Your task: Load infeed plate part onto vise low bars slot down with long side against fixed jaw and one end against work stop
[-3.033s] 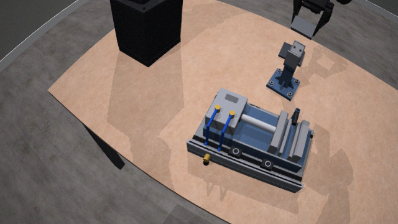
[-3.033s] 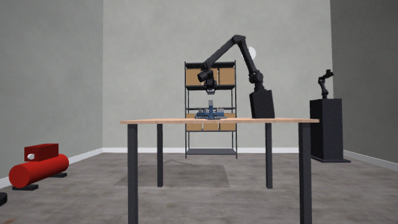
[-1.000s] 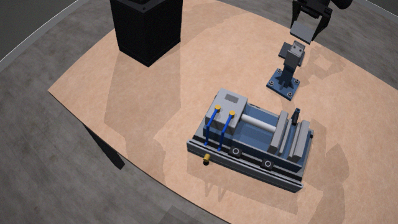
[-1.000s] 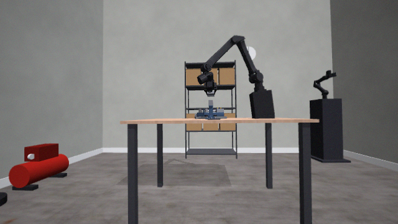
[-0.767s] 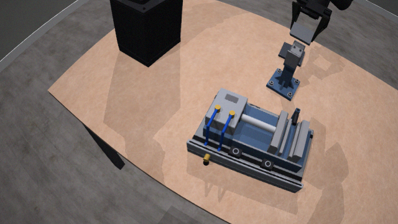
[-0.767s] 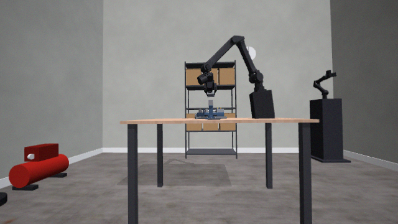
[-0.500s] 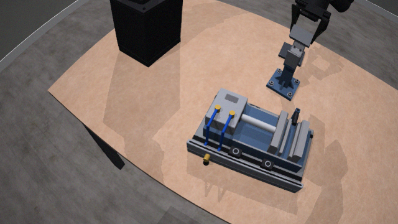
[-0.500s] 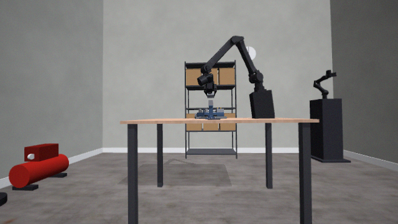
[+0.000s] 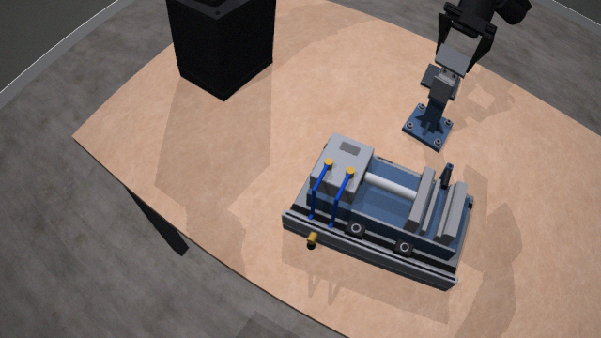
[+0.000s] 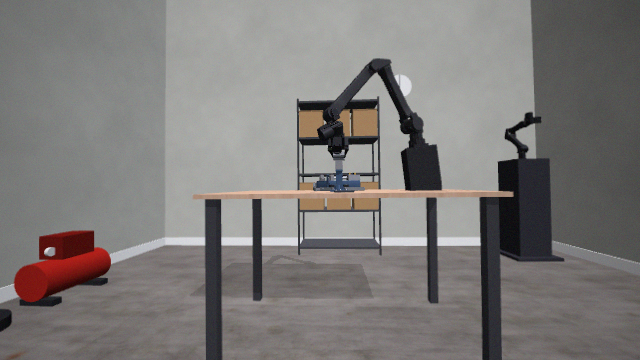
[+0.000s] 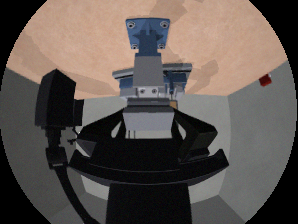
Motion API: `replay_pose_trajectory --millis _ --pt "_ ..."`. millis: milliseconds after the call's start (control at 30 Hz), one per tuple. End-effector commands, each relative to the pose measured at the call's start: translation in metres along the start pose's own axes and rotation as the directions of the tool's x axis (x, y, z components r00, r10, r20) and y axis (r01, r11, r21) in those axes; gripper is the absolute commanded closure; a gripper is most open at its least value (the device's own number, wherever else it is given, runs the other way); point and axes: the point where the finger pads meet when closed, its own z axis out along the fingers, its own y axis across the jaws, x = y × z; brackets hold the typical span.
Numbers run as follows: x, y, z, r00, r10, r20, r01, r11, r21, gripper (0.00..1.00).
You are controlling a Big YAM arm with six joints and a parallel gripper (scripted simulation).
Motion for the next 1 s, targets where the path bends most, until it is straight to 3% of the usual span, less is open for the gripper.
replay_pose_trajectory --millis 0,100,133,233,433,600,667,700,833,967 --pt "-0.002 -0.004 0.008 1.000 -0.003 -0.007 0.003 1.000 -0.001 1.00" --pt "-0.003 -0.003 0.009 1.000 -0.006 -0.009 0.006 1.000 -0.004 1.00" --pt "0.005 -0.006 0.000 1.000 0.008 0.002 -0.008 1.000 0.009 1.00" --pt "-0.006 -0.008 0.009 1.000 0.004 -0.002 -0.004 1.000 0.004 1.00" --pt "-0.005 -0.010 0.007 1.000 0.013 0.005 -0.013 1.000 0.012 1.00" --pt "-0.013 -0.006 0.018 1.000 -0.003 -0.007 0.003 1.000 -0.002 1.00" --pt "-0.013 -0.006 0.018 1.000 -0.003 -0.007 0.003 1.000 -0.002 1.00" --pt "-0.005 -0.013 0.005 1.000 0.024 0.013 -0.025 0.999 0.021 1.00" --pt "-0.015 -0.008 0.018 1.000 -0.001 -0.005 0.001 1.000 0.000 1.00" --pt "-0.013 -0.012 0.014 1.000 0.014 0.006 -0.015 1.000 0.013 1.00"
